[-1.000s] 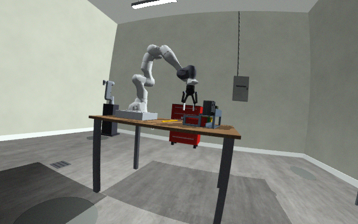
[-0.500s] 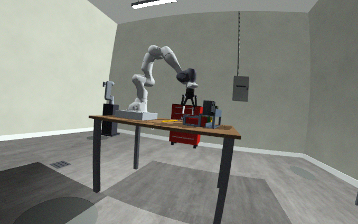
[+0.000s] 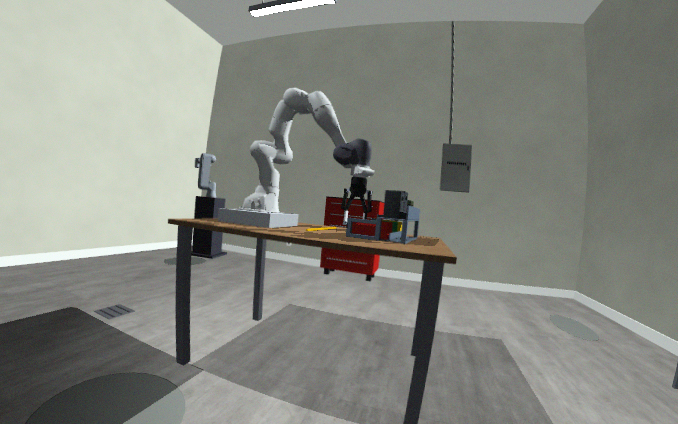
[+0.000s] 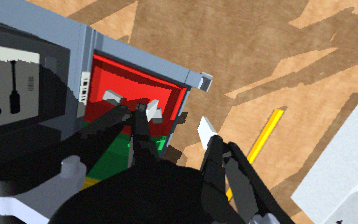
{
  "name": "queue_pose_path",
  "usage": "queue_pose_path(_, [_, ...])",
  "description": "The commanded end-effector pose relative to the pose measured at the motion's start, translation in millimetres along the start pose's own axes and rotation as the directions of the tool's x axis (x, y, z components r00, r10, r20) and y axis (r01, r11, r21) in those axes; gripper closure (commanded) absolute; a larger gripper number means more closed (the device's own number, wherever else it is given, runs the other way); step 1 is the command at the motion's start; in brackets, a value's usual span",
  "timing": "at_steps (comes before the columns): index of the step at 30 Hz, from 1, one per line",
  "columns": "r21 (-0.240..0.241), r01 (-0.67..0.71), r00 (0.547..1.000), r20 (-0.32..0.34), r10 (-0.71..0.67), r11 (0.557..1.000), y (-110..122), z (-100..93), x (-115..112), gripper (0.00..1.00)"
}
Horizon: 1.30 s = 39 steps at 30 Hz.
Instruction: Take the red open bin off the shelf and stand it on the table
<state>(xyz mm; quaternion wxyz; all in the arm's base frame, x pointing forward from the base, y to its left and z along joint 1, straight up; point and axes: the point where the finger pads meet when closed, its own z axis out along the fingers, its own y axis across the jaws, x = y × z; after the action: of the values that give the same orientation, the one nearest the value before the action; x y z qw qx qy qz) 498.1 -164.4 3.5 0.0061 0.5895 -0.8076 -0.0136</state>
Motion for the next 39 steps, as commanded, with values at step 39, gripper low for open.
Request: queue_pose_path(39, [0.024, -0.015, 1.0, -0.003, 0.015, 1.0, -10.0, -6.5, -1.3, 0.43])
